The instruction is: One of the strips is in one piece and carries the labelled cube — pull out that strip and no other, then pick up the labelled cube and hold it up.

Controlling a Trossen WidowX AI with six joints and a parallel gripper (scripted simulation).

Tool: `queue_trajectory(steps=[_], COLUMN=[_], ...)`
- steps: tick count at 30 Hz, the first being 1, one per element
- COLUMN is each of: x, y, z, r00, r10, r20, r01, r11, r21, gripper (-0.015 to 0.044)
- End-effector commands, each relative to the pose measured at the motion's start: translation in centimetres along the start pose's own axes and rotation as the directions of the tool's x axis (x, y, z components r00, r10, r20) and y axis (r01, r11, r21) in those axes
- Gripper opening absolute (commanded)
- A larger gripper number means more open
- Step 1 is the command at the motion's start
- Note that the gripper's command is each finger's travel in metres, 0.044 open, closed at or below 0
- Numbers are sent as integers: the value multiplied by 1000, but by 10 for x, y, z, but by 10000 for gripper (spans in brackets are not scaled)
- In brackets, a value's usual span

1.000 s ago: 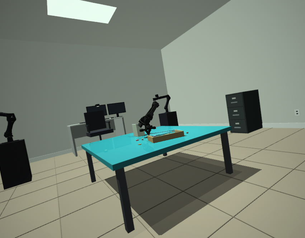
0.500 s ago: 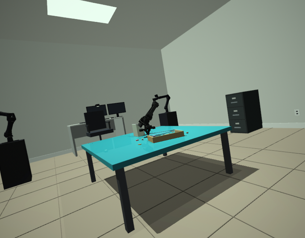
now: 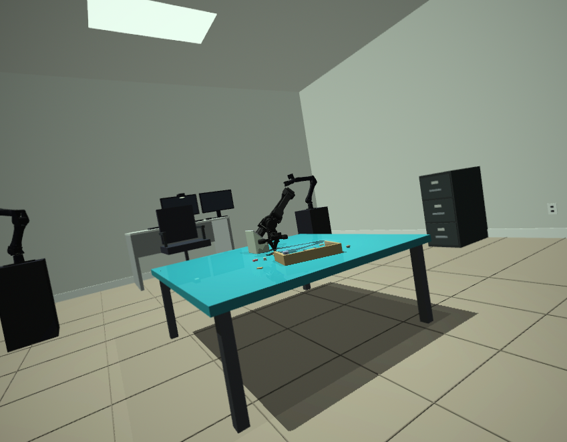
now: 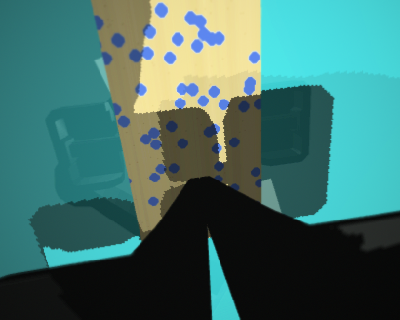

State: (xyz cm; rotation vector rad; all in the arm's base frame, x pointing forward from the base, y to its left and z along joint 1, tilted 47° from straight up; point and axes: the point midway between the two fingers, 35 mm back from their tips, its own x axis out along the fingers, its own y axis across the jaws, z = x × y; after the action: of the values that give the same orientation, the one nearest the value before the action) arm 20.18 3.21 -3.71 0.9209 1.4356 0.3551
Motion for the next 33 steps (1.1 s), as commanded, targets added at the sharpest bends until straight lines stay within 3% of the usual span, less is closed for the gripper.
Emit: queue_trajectory(steps=[1, 33], x=[4, 4], y=[-2, -3], z=[-16, -28], r00=[999, 999], r10=[-4, -4], r20=[-32, -32], r01=[4, 4], r11=[1000, 1000], r21=[14, 14], gripper=[0, 0])
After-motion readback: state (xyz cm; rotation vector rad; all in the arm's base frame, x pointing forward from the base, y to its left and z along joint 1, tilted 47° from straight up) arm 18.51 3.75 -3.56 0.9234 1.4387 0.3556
